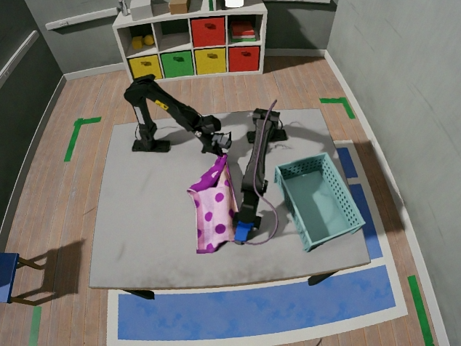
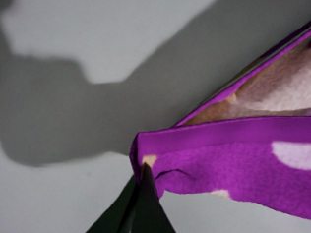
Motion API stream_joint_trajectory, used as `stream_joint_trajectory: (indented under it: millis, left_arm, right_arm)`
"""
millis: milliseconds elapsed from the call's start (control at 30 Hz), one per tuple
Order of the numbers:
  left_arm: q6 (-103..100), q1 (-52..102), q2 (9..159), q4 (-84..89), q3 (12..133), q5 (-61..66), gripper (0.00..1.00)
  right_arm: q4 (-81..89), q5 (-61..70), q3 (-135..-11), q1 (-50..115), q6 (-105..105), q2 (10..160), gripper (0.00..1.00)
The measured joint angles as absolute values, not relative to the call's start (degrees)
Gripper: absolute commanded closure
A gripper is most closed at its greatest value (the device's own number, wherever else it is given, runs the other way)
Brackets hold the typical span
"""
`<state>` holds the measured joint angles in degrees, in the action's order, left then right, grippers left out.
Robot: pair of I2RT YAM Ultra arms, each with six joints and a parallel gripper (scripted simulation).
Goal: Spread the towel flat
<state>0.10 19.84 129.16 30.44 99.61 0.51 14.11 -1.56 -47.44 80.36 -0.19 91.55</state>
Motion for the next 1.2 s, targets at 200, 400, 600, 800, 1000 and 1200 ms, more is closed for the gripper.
stream_joint_trajectory:
  millis: [200, 400, 600, 800, 1000, 1200]
  left_arm:
    - [0.1, 18.46, 128.62, 25.1, 94.72, 0.49, 1.0]
    - [0.05, 17.1, 128.57, 20.53, 91.7, 0.51, 1.0]
    - [0.05, 16.88, 128.6, 18.65, 91.29, 0.49, 1.0]
    - [0.05, 16.32, 128.05, 17.34, 89.86, 0.51, 0.88]
    - [0.05, 15.42, 127.39, 17.69, 89.82, 0.14, 0.67]
    - [0.03, 15.59, 126.78, 18.94, 90.61, -0.01, 0.36]
  right_arm:
    - [8.97, -1.48, -49.19, 81.52, -0.19, 97.91, 1.0]
    - [5.32, -1.43, -50.96, 82.17, -0.19, 102.0, 1.0]
    - [3.44, -1.43, -51.77, 82.26, -0.19, 103.39, 1.0]
    - [3.57, -1.43, -53.74, 82.61, -0.16, 104.97, 0.88]
    - [4.93, -0.38, -54.54, 83.24, -0.16, 104.49, 0.67]
    - [7.25, 0.01, -55.24, 83.26, -0.16, 103.5, 0.36]
